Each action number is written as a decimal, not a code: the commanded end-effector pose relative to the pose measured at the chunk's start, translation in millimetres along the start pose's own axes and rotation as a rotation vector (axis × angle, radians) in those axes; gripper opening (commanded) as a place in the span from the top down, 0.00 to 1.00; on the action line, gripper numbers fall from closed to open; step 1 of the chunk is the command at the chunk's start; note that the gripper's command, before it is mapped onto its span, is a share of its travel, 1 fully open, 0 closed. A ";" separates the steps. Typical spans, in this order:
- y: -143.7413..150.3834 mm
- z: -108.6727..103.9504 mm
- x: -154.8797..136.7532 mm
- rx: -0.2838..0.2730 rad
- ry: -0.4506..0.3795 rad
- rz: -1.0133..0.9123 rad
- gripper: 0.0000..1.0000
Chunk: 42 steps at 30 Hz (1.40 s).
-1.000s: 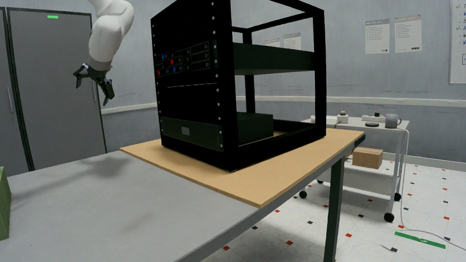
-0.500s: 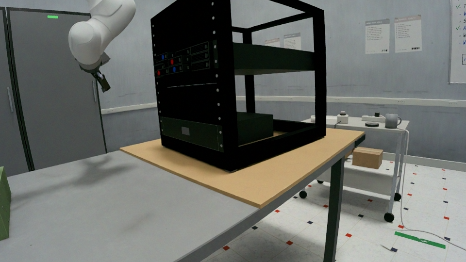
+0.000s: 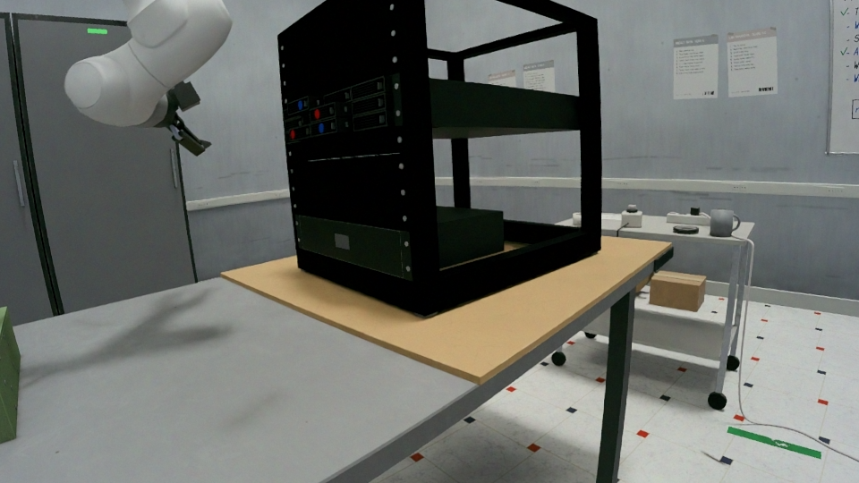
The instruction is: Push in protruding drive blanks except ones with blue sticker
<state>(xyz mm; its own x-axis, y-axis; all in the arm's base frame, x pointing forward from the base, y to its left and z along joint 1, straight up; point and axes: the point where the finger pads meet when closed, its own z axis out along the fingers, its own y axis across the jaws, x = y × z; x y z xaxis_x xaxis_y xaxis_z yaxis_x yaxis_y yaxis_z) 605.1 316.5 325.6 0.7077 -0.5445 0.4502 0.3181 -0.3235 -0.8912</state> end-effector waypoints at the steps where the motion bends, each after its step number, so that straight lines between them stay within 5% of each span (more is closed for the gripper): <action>1: 2.5 -19.7 25.4 -0.006 0.142 0.063 0.00; 10: 25.4 -80.6 70.7 -0.045 0.412 0.191 0.00; 12: 25.4 -80.6 70.7 -0.045 0.412 0.191 0.00; 25: 69.2 -178.4 103.1 -0.113 0.724 0.334 0.00; 42: 105.3 -258.3 107.4 -0.173 0.934 0.428 0.00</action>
<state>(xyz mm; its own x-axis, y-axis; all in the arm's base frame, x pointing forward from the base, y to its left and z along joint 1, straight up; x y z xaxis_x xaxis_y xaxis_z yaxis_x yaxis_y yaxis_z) 556.6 33.4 297.5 -0.0258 -0.9989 0.0385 0.0144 -0.0389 -0.9991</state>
